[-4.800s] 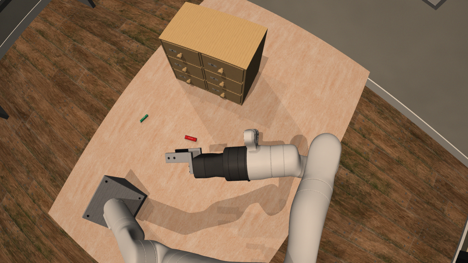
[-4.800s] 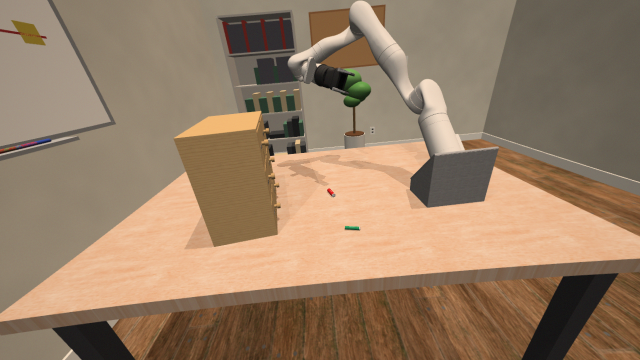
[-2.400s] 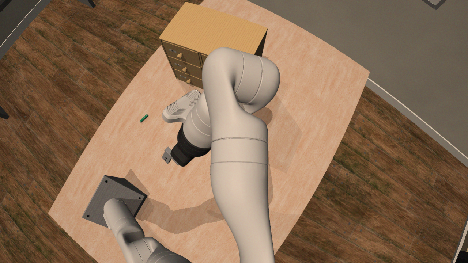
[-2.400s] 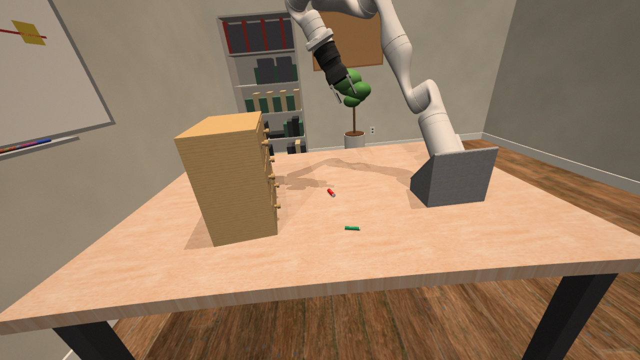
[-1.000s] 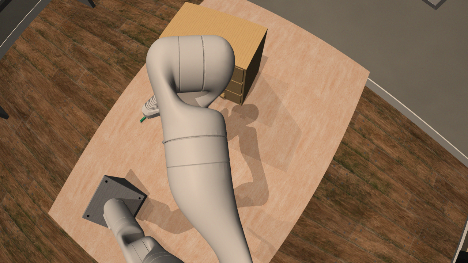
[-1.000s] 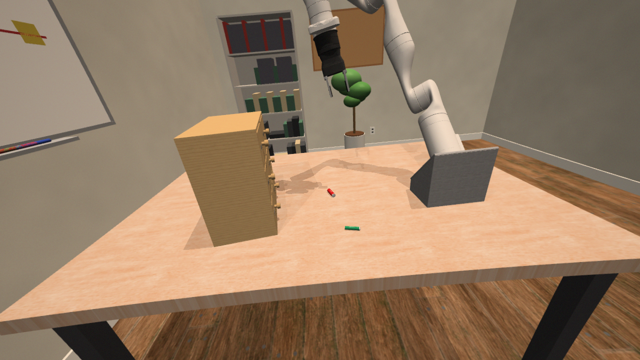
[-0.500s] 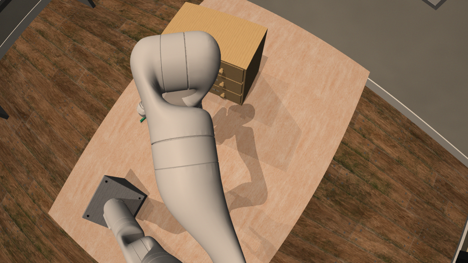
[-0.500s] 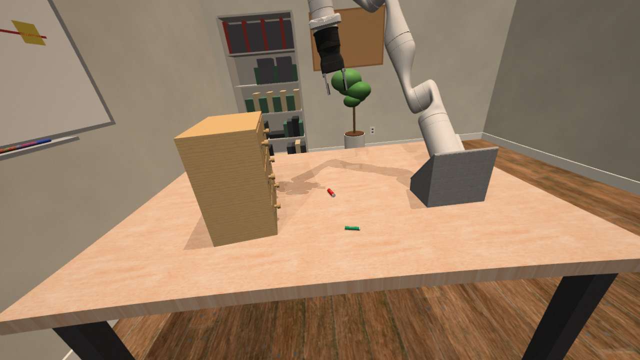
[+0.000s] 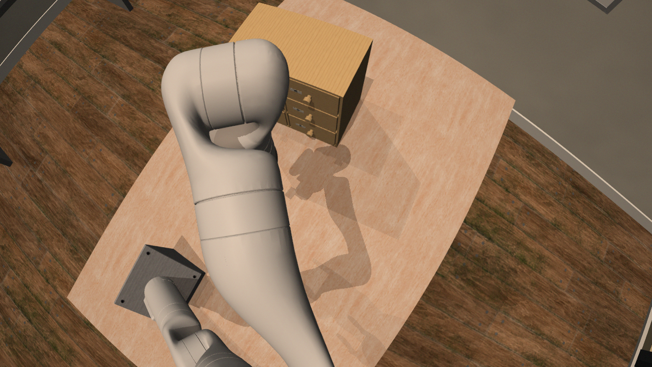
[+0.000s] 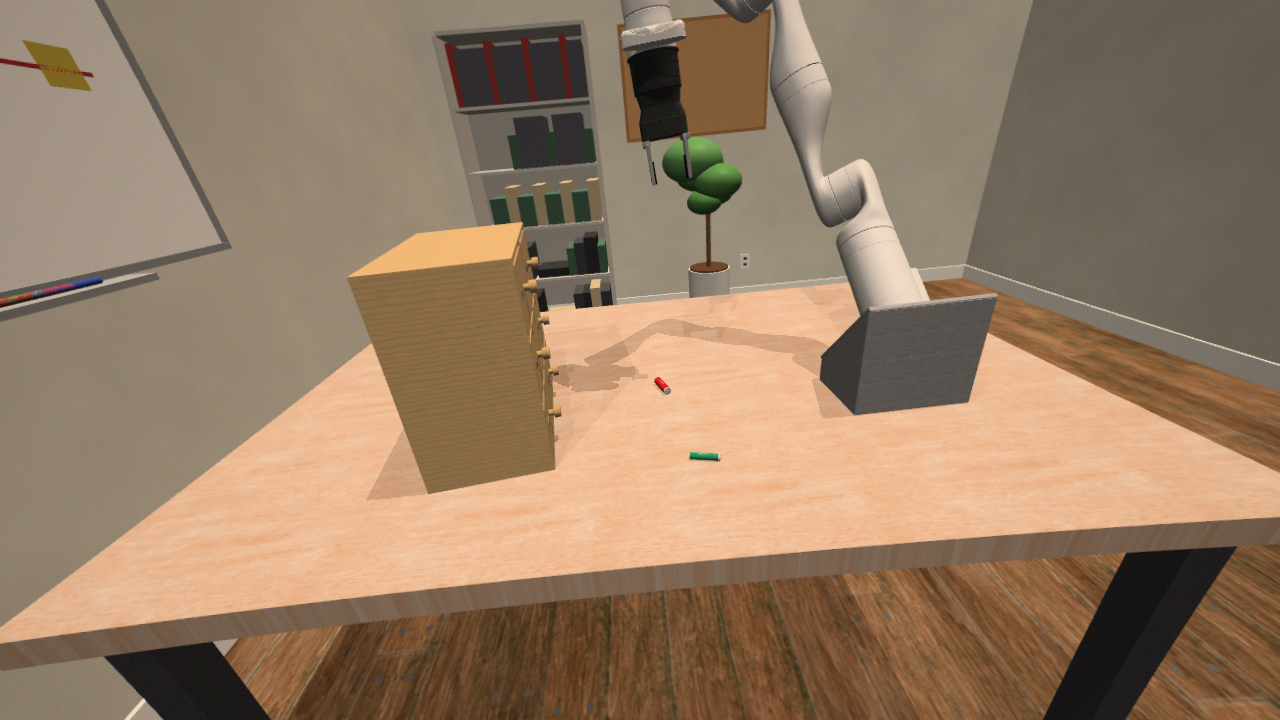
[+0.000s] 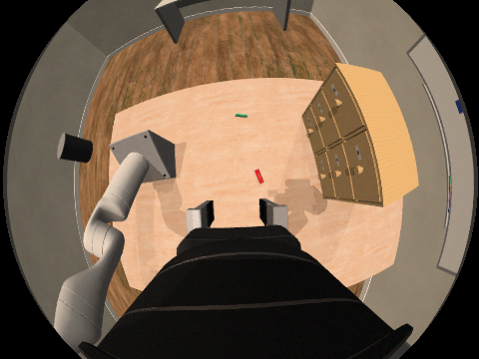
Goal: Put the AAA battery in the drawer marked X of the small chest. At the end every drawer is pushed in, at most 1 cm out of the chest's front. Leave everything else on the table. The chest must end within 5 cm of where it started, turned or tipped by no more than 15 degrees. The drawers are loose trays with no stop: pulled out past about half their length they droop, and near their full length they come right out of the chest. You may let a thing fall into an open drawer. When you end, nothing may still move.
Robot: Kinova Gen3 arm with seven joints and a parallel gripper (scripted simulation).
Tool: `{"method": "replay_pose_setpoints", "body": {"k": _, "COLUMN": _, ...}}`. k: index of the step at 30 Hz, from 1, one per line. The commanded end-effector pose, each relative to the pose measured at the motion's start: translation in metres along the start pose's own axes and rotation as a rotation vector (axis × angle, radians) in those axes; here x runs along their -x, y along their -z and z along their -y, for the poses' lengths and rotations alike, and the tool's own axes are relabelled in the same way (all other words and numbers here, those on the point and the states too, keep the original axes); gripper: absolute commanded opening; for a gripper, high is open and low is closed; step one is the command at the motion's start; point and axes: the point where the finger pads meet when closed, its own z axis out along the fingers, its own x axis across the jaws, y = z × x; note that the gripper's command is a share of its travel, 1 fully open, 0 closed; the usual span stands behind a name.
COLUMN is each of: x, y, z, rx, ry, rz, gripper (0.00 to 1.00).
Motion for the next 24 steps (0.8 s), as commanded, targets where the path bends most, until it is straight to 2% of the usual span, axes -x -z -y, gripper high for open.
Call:
{"method": "replay_pose_setpoints", "body": {"k": 1, "x": -0.0011, "y": 0.0041, "z": 0.0026, "rx": 0.006, "ry": 0.010, "rz": -0.022, "gripper": 1.00}}
{"method": "replay_pose_setpoints", "body": {"k": 5, "x": -0.0011, "y": 0.0041, "z": 0.0026, "rx": 0.006, "ry": 0.010, "rz": -0.022, "gripper": 1.00}}
{"method": "replay_pose_setpoints", "body": {"k": 6, "x": -0.0032, "y": 0.0073, "z": 0.0038, "rx": 0.014, "ry": 0.018, "rz": -0.044, "gripper": 1.00}}
{"method": "replay_pose_setpoints", "body": {"k": 11, "x": -0.0032, "y": 0.0073, "z": 0.0038, "rx": 0.014, "ry": 0.018, "rz": -0.044, "gripper": 1.00}}
{"method": "replay_pose_setpoints", "body": {"k": 12, "x": -0.0048, "y": 0.0101, "z": 0.0049, "rx": 0.021, "ry": 0.024, "rz": -0.062, "gripper": 1.00}}
{"method": "replay_pose_setpoints", "body": {"k": 24, "x": -0.0071, "y": 0.0140, "z": 0.0065, "rx": 0.030, "ry": 0.033, "rz": -0.087, "gripper": 1.00}}
